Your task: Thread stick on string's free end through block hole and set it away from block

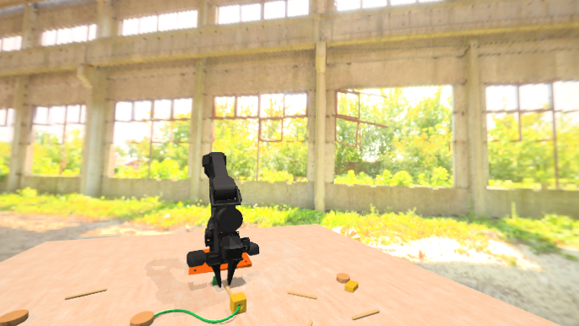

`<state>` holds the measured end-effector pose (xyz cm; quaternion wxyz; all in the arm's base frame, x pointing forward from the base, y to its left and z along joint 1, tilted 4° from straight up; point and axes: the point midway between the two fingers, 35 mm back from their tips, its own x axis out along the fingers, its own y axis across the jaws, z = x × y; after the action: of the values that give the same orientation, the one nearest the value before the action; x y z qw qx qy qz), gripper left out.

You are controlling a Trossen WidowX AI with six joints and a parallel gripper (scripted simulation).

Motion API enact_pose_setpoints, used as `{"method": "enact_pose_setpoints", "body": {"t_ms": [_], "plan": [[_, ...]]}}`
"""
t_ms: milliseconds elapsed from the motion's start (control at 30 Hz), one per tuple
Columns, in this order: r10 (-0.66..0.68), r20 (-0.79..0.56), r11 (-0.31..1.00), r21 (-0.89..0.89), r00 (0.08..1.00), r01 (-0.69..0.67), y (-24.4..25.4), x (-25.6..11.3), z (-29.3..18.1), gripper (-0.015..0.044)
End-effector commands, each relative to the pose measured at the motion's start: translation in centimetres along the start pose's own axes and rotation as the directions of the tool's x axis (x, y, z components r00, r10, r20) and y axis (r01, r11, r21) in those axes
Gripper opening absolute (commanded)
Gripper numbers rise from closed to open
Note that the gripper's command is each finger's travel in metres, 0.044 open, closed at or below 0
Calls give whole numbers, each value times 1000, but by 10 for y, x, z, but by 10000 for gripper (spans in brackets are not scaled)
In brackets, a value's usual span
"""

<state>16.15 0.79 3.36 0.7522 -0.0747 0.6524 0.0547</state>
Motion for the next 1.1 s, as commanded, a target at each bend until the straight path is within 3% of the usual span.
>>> {"method": "enact_pose_setpoints", "body": {"t_ms": [0, 33, 200, 367, 667, 1067], "plan": [[-19, -1, 1000, 3, 1000, 19, -3, -2, 0, 184], [-17, -1, 1000, 3, 1000, 17, -3, -8, 2, 210], [-2, 0, 1000, 0, 1000, 2, 1, -71, 9, 210], [0, 0, 1000, 0, 1000, 0, 2, -80, 8, 210], [-6, 14, 1000, -4, 1000, 6, 0, -91, 13, 440], [-5, 21, 1000, -10, 1000, 5, 1, -102, 15, 440]]}}
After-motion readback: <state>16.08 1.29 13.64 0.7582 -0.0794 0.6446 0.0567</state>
